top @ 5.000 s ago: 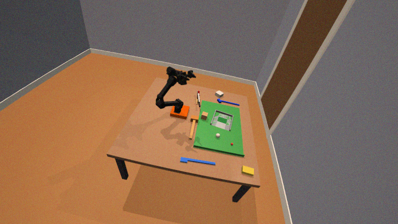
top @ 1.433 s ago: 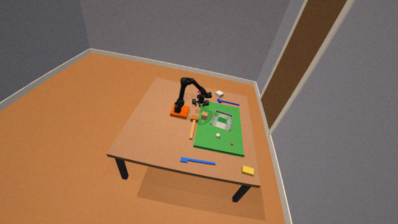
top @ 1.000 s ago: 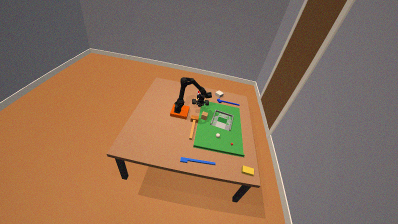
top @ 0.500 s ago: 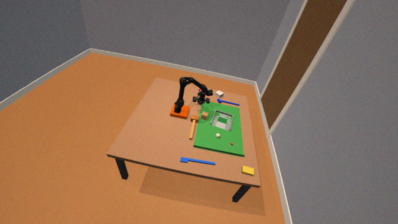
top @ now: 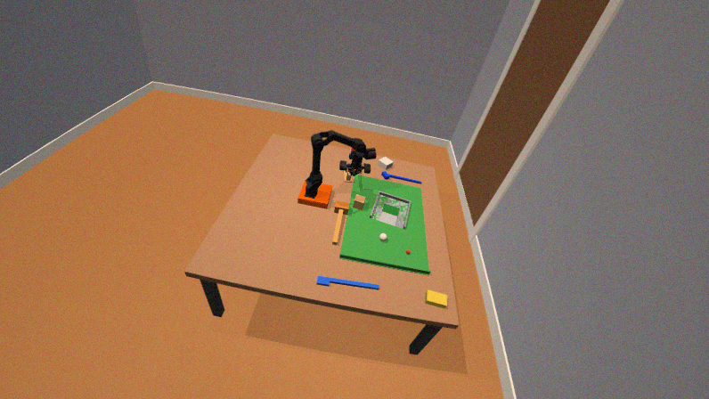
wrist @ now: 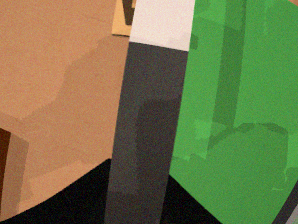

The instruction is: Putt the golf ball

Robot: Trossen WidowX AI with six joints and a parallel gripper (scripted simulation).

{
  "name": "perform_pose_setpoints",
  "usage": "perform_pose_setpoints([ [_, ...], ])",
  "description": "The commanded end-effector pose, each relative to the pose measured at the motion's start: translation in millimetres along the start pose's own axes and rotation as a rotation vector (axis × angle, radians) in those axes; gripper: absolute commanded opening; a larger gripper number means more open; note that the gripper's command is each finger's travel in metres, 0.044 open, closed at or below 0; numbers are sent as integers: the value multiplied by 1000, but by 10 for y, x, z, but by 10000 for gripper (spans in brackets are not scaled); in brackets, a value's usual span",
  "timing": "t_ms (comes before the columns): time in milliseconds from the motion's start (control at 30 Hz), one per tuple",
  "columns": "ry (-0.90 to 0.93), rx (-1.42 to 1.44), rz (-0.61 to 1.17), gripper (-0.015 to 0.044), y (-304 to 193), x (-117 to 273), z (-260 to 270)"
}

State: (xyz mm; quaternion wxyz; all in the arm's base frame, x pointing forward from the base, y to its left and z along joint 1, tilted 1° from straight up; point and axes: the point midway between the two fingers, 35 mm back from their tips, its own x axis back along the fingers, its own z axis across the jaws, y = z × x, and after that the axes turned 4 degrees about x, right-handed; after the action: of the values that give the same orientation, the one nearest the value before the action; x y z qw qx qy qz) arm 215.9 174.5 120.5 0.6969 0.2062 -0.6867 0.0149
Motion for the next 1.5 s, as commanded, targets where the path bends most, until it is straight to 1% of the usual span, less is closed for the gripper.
perform_pose_setpoints([
  [0,-17,-88,14,0,-152,54,-87],
  [367,-63,-380,57,0,-707,240,-282],
  [733,-105,-673,98,0,-1296,423,-343],
  [1100,-155,-972,117,0,-1860,642,-269],
  [1467,-188,-1265,154,0,-2440,826,-60],
])
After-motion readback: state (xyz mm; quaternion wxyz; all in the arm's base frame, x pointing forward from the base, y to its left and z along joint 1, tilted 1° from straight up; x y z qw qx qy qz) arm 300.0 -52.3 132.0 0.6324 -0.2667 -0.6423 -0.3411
